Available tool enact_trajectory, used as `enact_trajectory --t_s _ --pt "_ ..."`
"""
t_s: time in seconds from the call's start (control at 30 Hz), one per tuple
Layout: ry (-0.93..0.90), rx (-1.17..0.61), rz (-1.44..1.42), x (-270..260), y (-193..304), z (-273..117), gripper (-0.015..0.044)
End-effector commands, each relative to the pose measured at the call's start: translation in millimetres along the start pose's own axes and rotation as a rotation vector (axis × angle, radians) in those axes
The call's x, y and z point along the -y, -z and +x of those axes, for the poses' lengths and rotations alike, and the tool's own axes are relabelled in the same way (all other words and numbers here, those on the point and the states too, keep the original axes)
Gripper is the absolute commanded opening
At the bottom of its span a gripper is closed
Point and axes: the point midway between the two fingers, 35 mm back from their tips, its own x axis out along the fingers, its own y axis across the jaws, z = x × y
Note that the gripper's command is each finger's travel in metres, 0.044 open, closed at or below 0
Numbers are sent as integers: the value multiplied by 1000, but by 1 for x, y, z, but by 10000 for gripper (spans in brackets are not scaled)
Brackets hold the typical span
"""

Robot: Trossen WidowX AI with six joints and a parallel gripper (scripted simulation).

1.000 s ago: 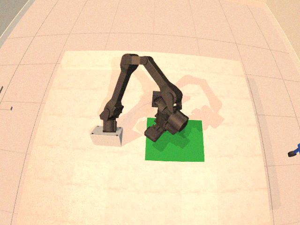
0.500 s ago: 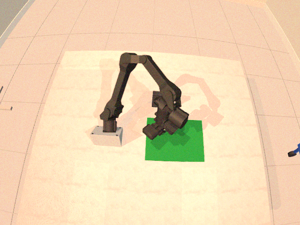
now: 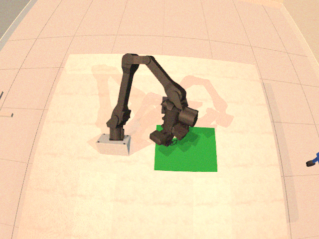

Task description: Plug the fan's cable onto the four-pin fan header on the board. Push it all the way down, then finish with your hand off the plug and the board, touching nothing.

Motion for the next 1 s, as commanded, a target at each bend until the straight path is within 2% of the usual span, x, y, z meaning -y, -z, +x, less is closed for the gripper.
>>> enact_trajectory --t_s 0.0,0.97 --pt "40 45 0 1 2 3 0" --pt "193 484 21 1 7 14 0"
